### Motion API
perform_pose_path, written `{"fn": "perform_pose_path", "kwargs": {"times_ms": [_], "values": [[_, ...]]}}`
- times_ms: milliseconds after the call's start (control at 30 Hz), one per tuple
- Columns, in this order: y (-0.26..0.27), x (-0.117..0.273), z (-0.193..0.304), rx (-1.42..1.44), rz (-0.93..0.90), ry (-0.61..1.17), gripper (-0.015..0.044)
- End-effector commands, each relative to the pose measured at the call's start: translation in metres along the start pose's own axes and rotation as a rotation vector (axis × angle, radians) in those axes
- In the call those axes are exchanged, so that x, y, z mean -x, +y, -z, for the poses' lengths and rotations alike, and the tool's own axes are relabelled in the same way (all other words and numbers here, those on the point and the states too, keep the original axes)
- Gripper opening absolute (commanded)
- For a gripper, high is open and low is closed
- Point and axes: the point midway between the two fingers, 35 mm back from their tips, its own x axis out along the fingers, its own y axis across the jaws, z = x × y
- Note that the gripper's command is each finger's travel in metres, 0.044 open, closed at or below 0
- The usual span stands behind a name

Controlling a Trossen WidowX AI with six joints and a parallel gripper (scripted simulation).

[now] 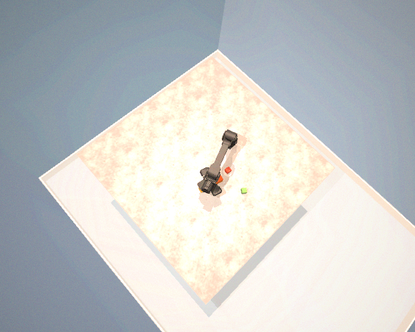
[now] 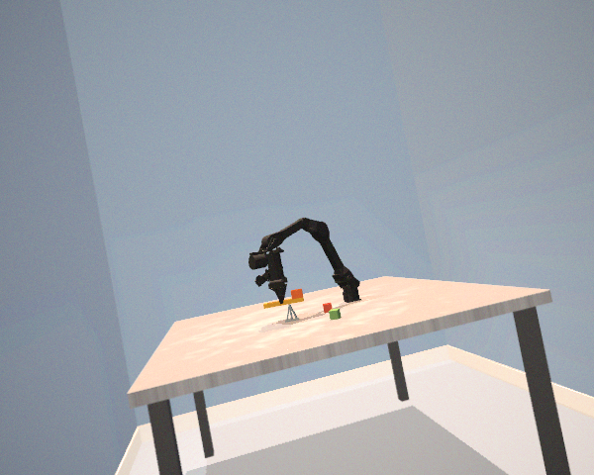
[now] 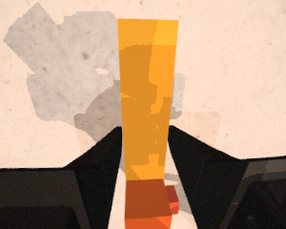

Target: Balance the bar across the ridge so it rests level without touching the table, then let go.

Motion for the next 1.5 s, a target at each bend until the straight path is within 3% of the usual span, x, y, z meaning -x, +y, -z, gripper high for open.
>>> {"fn": "perform_pose_path", "kwargs": {"times_ms": [0, 300, 633, 767, 1033, 1467], "values": [[0.000, 0.000, 0.000, 0.000, 0.000, 0.000, 0.0185], [0.000, 0.000, 0.000, 0.000, 0.000, 0.000, 0.0185], [0.000, 0.000, 0.000, 0.000, 0.000, 0.000, 0.0440], [0.001, 0.008, -0.001, 0.000, -0.003, -0.004, 0.0440], [-0.001, 0.098, 0.002, 0.000, -0.037, -0.050, 0.0440], [-0.001, 0.100, 0.002, 0.000, -0.038, -0.051, 0.0440]]}}
